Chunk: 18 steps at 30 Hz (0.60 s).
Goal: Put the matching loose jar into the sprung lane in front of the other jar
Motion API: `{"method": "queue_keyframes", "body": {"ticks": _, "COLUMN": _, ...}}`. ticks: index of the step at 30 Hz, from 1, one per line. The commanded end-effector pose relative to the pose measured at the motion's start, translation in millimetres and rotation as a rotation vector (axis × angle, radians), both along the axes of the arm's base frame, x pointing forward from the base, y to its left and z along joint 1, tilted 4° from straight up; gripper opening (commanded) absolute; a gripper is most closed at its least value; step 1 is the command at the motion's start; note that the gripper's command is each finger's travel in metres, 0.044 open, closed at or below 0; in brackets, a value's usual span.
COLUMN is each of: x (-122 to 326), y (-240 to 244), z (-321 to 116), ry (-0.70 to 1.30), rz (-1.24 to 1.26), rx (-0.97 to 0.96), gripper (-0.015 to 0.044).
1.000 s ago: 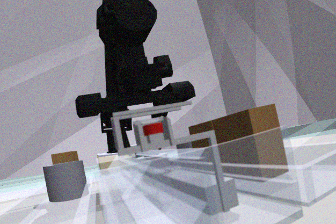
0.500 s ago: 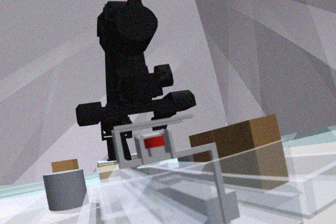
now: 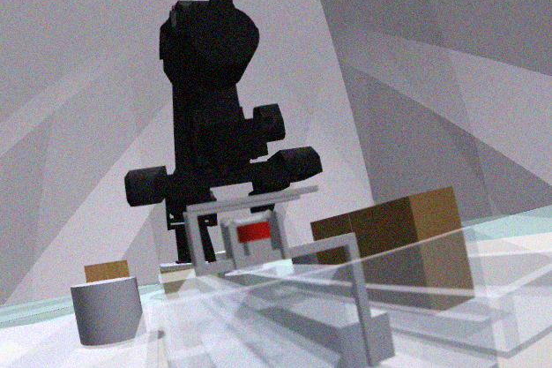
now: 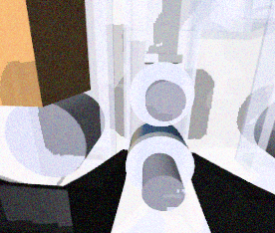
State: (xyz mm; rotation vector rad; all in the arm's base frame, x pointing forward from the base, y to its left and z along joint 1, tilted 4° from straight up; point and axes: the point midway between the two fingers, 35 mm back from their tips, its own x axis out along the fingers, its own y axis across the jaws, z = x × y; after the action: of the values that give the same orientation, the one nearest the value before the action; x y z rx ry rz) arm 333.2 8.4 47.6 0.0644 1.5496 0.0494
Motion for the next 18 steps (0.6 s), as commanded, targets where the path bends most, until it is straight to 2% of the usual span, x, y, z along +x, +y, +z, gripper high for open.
{"method": "queue_keyframes", "body": {"ticks": 1, "x": 7.3, "y": -0.3, "z": 2.5, "ry": -0.025, "rz": 0.002, "rx": -0.002, "gripper": 0.0}}
{"method": "queue_keyframes", "body": {"ticks": 18, "x": 8.8, "y": -0.3, "z": 1.5, "ry": -0.026, "rz": 0.002, "rx": -0.002, "gripper": 0.0}}
